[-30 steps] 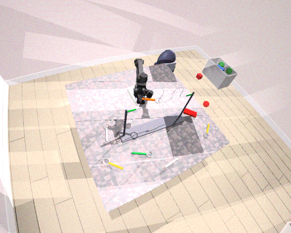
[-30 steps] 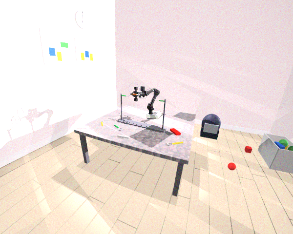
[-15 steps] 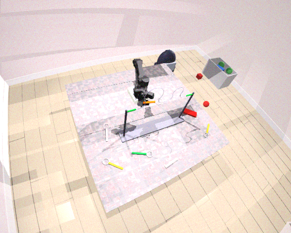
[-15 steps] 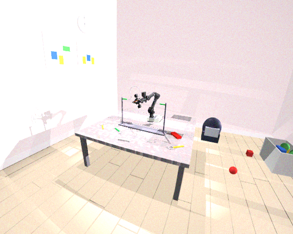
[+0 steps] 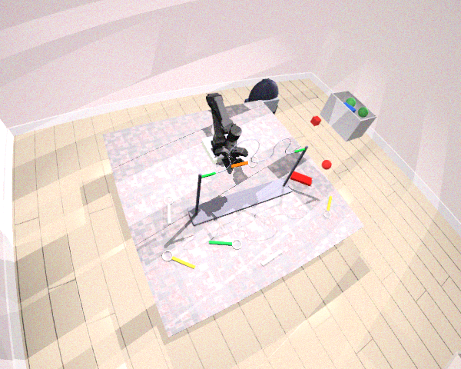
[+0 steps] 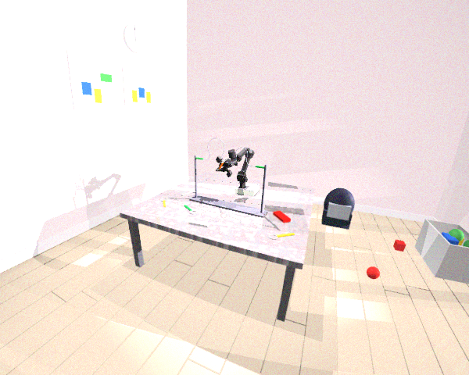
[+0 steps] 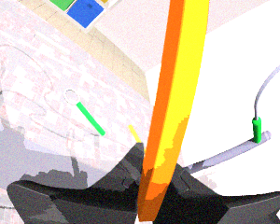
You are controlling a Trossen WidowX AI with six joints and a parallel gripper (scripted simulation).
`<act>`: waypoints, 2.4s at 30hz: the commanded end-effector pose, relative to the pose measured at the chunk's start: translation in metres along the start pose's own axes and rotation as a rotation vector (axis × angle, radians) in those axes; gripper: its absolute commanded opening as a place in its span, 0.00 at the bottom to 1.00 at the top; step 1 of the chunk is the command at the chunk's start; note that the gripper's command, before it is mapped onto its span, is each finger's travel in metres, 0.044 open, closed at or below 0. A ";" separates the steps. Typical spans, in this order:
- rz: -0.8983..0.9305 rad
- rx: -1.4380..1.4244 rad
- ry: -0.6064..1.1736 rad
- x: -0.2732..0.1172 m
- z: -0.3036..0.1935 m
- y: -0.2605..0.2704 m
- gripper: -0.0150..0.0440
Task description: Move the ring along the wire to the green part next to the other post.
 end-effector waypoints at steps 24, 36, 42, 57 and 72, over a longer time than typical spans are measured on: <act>0.293 0.496 -0.006 -0.023 0.041 0.069 0.00; 0.342 0.580 -0.009 -0.032 0.057 0.081 0.00; 0.353 0.599 -0.010 -0.035 0.063 0.085 0.00; 0.384 0.654 -0.012 -0.044 0.078 0.097 0.00; 0.482 0.824 -0.018 -0.060 0.105 0.112 0.00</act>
Point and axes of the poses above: the point midway between the two fingers, 35 mm back from their tips, its own x axis out along the fingers, its own y axis across the jaws, z = x × y, the point moved 3 cm from there along -x, back along the fingers, and after that the axes turned 15 degrees about -x, right-handed, at the moved point
